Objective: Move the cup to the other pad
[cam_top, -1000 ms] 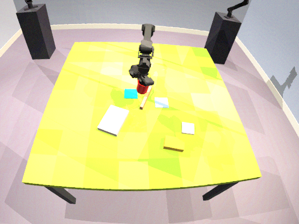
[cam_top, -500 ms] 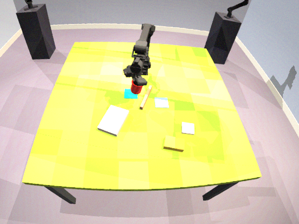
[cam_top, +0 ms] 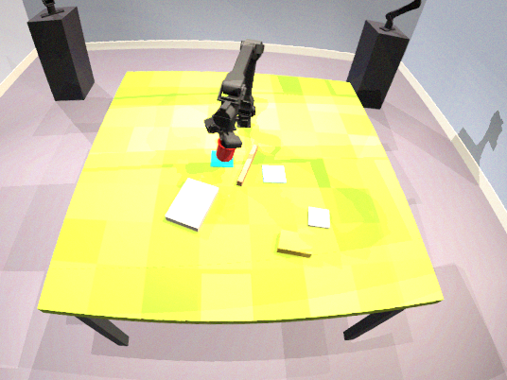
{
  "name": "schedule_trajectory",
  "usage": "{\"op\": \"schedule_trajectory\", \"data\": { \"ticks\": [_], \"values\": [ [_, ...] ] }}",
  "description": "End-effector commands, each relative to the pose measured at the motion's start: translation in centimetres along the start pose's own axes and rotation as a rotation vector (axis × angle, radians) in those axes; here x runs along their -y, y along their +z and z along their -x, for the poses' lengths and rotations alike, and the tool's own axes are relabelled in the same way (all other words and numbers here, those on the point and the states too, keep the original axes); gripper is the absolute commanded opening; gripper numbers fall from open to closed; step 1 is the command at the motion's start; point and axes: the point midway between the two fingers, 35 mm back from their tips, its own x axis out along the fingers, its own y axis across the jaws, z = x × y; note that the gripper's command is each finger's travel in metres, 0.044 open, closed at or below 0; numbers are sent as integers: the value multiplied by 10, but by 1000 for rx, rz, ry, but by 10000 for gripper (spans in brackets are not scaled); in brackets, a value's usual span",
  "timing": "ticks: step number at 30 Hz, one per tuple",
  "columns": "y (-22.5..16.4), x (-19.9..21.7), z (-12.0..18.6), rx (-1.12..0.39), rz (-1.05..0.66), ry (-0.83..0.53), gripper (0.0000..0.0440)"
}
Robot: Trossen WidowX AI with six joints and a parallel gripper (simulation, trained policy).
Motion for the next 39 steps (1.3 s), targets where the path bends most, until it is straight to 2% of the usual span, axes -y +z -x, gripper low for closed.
{"op": "schedule_trajectory", "data": {
  "ticks": [1, 9, 19, 21, 25, 33, 39],
  "values": [
    [0, 6, -7, 7, -7, 1, 0],
    [-7, 20, -27, 1, -25, -13, 5],
    [-17, 41, -45, -12, -54, -47, 40],
    [-15, 42, -46, -5, -63, -38, 68],
    [-9, 38, -43, 20, -84, 6, 169],
    [-7, 37, -35, 46, -89, 73, 195],
    [-6, 39, -28, 62, -90, 113, 231]
  ]
}}
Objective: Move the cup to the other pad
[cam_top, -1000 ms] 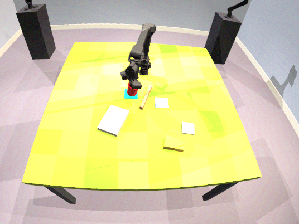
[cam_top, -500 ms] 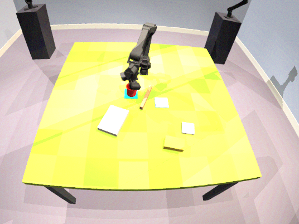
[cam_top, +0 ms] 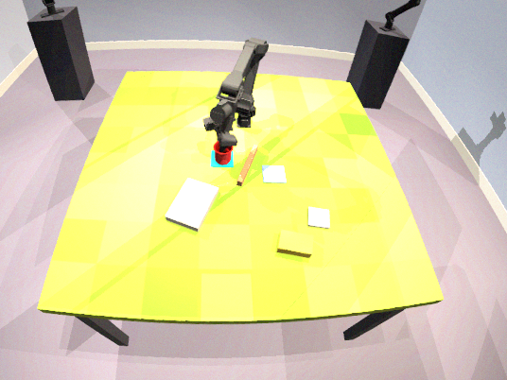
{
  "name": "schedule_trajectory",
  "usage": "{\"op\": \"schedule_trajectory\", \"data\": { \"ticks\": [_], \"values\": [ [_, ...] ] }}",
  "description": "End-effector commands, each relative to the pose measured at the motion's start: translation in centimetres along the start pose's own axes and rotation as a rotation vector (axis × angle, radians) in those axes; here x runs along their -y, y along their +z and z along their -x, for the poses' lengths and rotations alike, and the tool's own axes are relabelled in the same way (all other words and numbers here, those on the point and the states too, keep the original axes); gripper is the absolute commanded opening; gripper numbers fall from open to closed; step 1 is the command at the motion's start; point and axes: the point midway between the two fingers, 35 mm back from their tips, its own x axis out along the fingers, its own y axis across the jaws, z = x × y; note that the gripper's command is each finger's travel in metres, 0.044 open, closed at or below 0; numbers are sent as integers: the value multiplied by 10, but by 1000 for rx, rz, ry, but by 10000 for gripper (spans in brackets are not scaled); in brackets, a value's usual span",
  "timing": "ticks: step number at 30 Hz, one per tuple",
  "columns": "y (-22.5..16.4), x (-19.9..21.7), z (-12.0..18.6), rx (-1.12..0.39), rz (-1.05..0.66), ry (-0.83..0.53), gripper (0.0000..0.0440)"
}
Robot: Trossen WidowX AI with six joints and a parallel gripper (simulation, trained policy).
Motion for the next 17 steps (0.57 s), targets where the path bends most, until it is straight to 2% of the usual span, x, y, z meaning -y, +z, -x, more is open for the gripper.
{"op": "schedule_trajectory", "data": {
  "ticks": [1, 9, 17],
  "values": [
    [1, 0, 5, 10, 3, 31, 238],
    [4, 2, 18, 33, -9, 75, 289],
    [11, 1, 38, 70, -21, 122, 317]
  ]
}}
